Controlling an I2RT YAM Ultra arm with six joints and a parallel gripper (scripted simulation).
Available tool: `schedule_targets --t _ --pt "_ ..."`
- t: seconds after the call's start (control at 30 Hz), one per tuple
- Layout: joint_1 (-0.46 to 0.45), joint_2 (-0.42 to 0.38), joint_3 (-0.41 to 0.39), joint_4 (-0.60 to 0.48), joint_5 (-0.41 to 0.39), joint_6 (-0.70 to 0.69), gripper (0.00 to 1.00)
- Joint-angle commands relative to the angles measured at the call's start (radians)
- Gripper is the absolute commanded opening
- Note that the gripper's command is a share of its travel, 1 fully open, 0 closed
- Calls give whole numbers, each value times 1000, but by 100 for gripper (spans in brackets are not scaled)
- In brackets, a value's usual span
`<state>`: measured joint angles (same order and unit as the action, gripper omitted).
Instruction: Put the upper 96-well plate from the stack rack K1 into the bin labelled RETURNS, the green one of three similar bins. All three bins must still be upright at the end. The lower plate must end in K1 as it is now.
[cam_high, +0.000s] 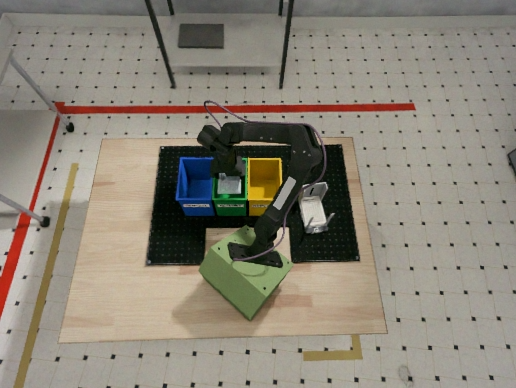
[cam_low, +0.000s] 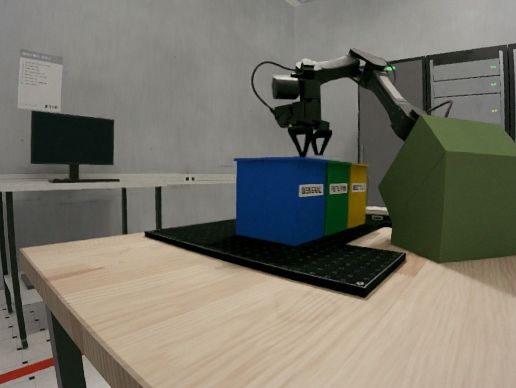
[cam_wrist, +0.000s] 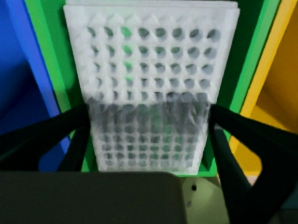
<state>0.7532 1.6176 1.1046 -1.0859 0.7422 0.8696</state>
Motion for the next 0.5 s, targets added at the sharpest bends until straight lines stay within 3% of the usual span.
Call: schedule_targets --t 0.0,0.47 --pt "17 -22 31 28 13 -14 0" --pt "1 -33 14 29 13 -19 0"
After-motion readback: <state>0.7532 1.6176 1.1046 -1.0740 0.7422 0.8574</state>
